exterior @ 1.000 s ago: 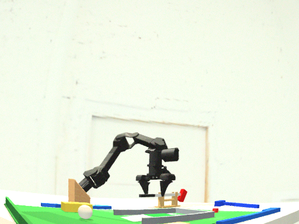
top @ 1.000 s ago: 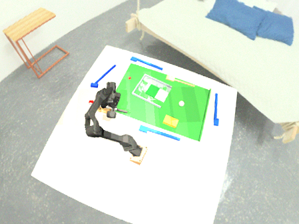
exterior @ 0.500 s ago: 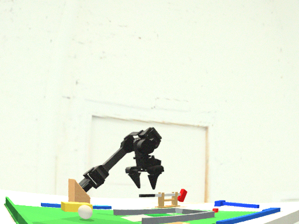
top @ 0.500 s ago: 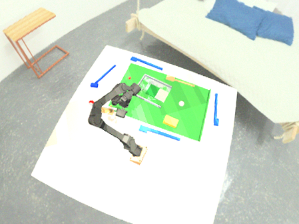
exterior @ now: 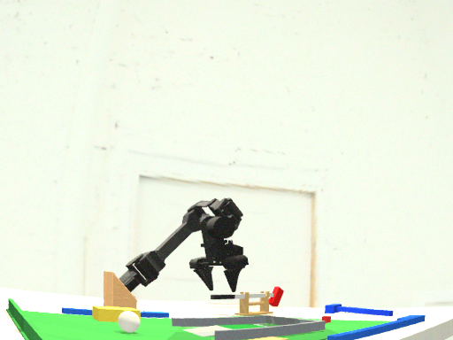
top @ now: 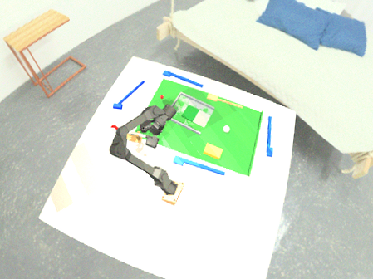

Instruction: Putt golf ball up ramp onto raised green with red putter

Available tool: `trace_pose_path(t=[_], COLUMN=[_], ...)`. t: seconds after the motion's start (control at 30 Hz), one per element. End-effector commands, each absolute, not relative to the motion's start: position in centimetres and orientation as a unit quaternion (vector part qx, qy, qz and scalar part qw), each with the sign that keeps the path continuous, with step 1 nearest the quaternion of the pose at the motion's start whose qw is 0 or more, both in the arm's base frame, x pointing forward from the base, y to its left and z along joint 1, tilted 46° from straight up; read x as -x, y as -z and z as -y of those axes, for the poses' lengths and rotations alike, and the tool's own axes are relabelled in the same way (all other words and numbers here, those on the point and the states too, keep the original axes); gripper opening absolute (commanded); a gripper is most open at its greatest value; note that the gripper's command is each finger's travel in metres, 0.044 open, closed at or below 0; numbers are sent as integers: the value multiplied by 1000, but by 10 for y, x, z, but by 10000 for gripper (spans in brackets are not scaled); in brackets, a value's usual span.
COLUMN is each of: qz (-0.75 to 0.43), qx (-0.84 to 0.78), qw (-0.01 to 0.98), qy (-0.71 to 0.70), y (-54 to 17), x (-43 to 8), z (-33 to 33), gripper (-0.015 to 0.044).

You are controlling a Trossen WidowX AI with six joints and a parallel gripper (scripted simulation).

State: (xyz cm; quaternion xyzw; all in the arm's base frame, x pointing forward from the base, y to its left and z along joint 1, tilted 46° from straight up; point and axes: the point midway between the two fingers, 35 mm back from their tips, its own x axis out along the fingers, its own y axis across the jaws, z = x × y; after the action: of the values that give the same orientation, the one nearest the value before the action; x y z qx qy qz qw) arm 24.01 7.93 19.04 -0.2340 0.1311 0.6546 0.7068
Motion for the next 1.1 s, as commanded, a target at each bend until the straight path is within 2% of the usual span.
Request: trace_pose_path(t=[0.0,0.97,1.07], qz=[-130,-129,-128], qx=[231,231,234], qw=[708,709,708], qy=[-654,-654,-654], y=[-186,-157,-159], x=[-240,-246,-247], z=[-84,-115,-113], gripper=[440,440,361])
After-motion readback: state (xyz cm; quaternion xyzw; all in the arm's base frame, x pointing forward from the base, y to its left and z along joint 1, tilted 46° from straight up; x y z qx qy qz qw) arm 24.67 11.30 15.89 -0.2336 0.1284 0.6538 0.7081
